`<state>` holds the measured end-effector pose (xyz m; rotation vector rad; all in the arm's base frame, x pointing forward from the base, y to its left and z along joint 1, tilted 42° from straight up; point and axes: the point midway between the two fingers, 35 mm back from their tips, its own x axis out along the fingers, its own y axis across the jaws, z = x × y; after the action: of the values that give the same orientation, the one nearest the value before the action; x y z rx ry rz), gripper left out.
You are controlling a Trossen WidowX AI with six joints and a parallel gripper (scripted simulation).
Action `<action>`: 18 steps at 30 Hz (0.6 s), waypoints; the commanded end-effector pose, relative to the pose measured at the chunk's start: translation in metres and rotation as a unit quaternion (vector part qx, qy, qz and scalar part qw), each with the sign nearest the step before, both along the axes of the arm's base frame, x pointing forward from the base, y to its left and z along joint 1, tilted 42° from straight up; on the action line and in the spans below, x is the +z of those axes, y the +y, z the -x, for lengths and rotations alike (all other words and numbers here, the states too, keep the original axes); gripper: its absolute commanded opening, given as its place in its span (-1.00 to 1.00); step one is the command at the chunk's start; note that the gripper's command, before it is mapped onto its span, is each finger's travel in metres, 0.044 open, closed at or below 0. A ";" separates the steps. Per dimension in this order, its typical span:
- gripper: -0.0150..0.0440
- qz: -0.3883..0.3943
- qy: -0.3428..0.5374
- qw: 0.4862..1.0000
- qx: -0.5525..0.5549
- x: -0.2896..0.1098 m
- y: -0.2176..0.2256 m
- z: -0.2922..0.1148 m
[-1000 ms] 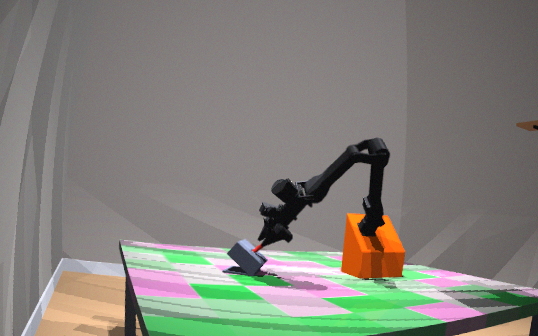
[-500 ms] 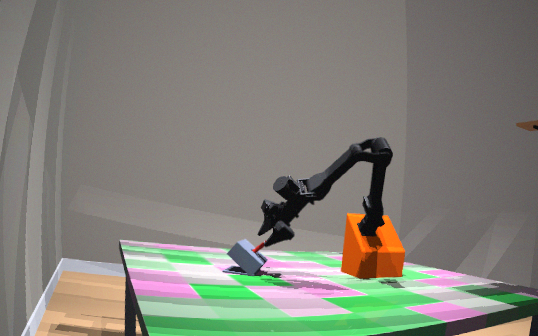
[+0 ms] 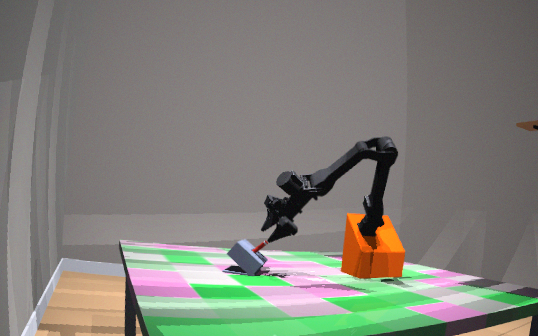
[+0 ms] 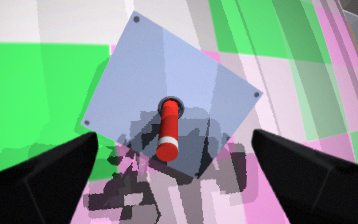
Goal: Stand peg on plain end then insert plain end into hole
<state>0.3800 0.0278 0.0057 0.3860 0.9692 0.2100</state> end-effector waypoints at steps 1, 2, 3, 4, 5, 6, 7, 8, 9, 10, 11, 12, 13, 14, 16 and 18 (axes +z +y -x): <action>1.00 -0.001 0.000 1.000 0.002 0.004 -0.001 0.003; 1.00 -0.001 0.000 1.000 0.002 0.005 -0.002 0.004; 1.00 -0.001 0.000 1.000 0.002 0.006 -0.002 0.004; 1.00 -0.001 0.000 1.000 0.002 0.007 -0.003 0.005; 1.00 -0.001 0.000 1.000 0.002 0.008 -0.003 0.005; 1.00 -0.001 0.000 1.000 0.002 0.009 -0.004 0.006; 1.00 -0.001 0.000 1.000 0.002 0.010 -0.004 0.007; 1.00 -0.001 0.000 1.000 0.002 0.011 -0.005 0.007; 1.00 -0.001 0.000 1.000 0.002 0.012 -0.005 0.008; 1.00 -0.001 0.000 1.000 0.002 0.013 -0.006 0.008; 1.00 -0.001 0.000 1.000 0.001 0.014 -0.006 0.009; 1.00 -0.001 0.000 1.000 0.001 0.015 -0.007 0.010; 1.00 0.000 0.000 1.000 0.001 0.016 -0.007 0.010; 1.00 0.000 0.000 1.000 0.001 0.017 -0.008 0.011; 1.00 0.000 0.000 1.000 0.001 0.019 -0.009 0.012; 1.00 0.000 0.000 1.000 0.001 0.021 -0.010 0.013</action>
<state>0.3690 0.0191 0.0235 0.3857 0.9698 0.2060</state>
